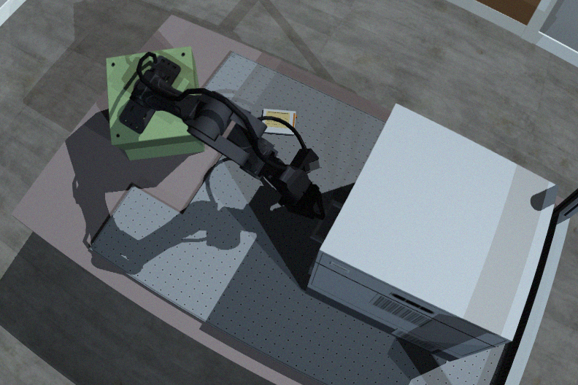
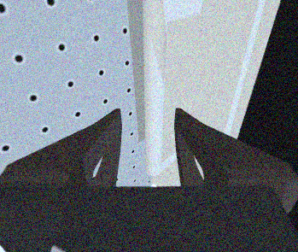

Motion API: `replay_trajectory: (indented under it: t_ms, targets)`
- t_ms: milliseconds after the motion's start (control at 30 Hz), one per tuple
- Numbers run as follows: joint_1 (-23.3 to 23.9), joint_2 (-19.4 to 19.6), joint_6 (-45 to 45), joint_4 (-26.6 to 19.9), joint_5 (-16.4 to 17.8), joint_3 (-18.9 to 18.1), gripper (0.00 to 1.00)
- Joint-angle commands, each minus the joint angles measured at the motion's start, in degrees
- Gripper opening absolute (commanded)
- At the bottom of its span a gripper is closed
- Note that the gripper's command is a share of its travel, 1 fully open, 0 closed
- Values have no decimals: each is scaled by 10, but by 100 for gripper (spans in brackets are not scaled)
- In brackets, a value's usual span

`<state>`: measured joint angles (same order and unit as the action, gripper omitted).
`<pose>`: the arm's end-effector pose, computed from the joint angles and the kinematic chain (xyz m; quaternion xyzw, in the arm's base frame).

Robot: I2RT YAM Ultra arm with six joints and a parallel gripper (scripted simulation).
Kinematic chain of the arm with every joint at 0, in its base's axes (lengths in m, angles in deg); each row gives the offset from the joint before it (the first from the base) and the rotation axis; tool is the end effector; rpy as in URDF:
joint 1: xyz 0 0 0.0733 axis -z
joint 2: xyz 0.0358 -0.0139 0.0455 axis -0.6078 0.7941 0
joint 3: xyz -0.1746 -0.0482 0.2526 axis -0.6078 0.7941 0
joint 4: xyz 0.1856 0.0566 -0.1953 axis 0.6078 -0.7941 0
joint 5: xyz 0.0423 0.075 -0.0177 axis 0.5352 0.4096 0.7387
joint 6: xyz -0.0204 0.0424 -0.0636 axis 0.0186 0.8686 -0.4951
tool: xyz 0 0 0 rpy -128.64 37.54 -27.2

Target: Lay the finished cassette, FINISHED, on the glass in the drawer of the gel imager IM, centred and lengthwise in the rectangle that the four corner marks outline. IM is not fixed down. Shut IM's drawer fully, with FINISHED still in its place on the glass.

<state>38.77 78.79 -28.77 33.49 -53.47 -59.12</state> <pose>0.4605 -0.0224 0.0218 -0.6482 0.5609 -0.4575 0.2365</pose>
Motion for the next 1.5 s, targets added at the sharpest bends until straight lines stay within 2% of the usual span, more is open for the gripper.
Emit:
replay_trajectory:
  t_ms: [0, 367, 767, 800, 867, 1467]
  targets:
    - [0, 6, -2, -15, 11, -20, 35]
    - [3, 31, -3, -25, 14, -56, 35]
    - [1, 22, -2, -19, 9, -46, 35]
    - [1, 22, -2, -19, 9, -46, 0]
    - [2, 25, -2, -25, 14, -57, 0]
    - [2, 27, -2, -25, 14, -57, 0]
